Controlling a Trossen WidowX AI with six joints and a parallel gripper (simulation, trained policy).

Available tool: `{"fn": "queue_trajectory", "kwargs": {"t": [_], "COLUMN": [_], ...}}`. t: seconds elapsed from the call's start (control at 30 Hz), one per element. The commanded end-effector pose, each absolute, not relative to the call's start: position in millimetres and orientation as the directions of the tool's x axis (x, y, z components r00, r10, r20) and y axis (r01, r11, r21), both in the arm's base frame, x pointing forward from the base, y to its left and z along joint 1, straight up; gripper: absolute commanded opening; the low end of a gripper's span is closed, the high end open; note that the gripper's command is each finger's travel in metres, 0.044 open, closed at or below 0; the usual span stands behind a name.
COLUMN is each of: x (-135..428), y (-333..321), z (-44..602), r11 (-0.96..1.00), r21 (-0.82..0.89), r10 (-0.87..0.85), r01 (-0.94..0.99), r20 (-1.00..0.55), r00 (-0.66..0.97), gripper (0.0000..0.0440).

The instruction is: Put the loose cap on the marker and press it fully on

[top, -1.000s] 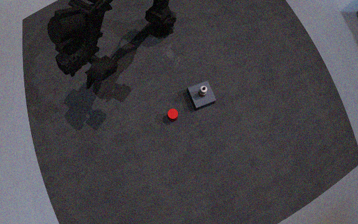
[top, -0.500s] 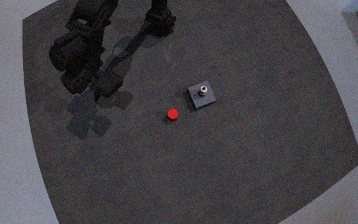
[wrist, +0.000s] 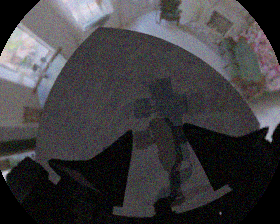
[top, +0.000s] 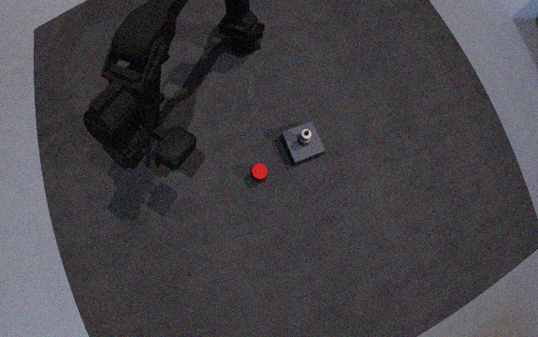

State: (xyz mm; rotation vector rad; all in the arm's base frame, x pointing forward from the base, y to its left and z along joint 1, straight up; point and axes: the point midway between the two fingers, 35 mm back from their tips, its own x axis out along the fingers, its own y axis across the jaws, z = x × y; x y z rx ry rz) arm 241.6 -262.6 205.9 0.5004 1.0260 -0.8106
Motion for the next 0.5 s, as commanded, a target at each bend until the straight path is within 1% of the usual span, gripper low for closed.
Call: {"fn": "queue_trajectory", "kwargs": {"t": [0.0,0.47], "x": [247.9,272.1], "y": [-261.2,-248.8], "z": [197.8,176.0], "r11": [0.614,0.618], "r21": [-0.006,-0.013], "r10": [-0.334,-0.273], "r01": [0.789,0.786], "r20": [-0.908,-0.941], "r00": [0.253,0.199], "gripper": [0.0318,0.0319]}}
